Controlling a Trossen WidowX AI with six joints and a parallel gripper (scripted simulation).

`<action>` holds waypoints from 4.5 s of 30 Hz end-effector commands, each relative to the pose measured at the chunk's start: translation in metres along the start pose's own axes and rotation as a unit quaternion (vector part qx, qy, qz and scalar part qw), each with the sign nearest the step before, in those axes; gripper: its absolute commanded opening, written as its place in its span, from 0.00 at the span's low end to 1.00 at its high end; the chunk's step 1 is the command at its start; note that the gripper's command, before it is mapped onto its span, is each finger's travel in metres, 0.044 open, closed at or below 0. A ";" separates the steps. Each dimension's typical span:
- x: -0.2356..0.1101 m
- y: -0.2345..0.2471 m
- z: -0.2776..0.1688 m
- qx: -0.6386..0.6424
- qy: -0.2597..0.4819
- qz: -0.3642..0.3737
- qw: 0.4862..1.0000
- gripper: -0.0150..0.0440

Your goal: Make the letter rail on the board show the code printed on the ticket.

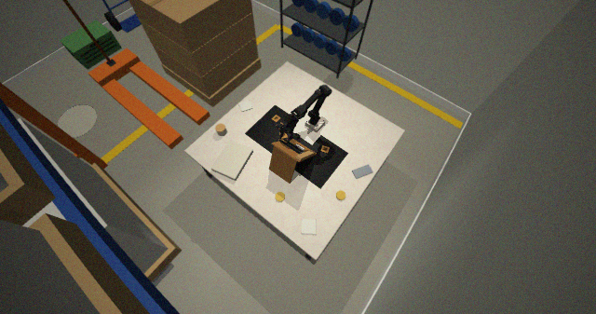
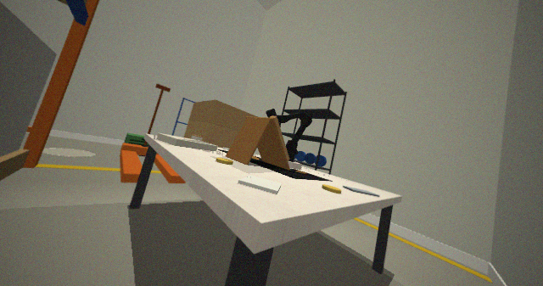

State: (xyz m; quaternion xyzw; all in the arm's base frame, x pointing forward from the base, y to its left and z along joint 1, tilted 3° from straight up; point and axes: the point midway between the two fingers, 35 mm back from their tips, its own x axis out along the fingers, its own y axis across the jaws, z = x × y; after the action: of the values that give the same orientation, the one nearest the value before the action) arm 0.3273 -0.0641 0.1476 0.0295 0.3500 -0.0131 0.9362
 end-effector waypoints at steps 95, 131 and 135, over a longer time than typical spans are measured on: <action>0.000 0.052 0.000 0.004 0.001 0.000 1.000 0.25; 0.000 0.071 0.001 0.004 0.001 0.001 1.000 0.25; 0.000 0.073 0.001 0.005 0.001 0.001 1.000 0.25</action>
State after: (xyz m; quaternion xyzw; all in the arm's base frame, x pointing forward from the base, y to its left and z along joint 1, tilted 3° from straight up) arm 0.3306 0.0068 0.1515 0.0328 0.3509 -0.0119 0.9358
